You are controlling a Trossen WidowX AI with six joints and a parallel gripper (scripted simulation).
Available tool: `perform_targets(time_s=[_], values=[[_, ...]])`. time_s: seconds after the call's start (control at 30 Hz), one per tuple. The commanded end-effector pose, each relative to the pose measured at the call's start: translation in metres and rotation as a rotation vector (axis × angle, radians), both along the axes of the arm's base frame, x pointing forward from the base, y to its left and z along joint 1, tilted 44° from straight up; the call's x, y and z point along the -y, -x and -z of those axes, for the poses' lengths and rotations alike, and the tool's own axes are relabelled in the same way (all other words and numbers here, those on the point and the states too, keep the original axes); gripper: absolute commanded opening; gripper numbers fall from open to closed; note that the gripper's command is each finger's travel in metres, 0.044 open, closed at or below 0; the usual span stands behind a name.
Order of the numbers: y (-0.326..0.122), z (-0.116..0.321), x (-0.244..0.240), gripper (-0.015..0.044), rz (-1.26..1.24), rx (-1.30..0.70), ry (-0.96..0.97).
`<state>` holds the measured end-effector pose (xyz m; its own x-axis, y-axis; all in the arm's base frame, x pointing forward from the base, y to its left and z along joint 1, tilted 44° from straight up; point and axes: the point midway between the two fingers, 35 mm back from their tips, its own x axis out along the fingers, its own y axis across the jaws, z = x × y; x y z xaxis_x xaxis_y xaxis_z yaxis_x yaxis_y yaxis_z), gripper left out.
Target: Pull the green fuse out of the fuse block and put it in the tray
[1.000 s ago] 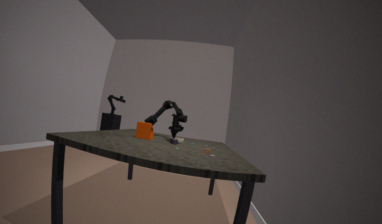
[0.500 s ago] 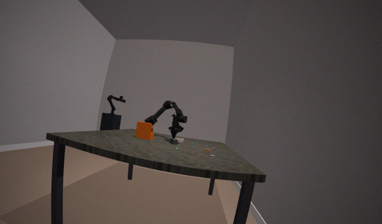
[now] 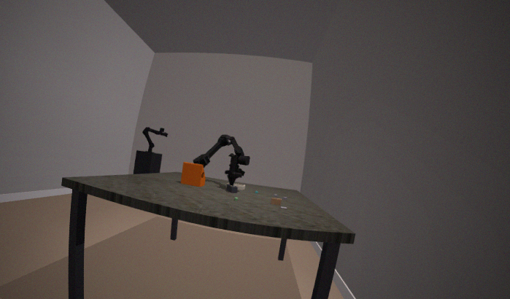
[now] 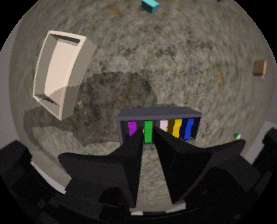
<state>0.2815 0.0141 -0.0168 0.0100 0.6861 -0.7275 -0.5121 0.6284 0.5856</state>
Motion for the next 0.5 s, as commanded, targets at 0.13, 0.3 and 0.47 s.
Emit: perform_targets(time_s=[0.13,0.3,0.47], values=[[0.0001,0.0002,-0.0001,0.0045,0.0,0.0,0.0],[0.0001,0.0002,-0.0001,0.0011,0.0,0.0,0.0],[0.0001,0.0002,-0.0001,0.0,0.0,0.0,0.0]])
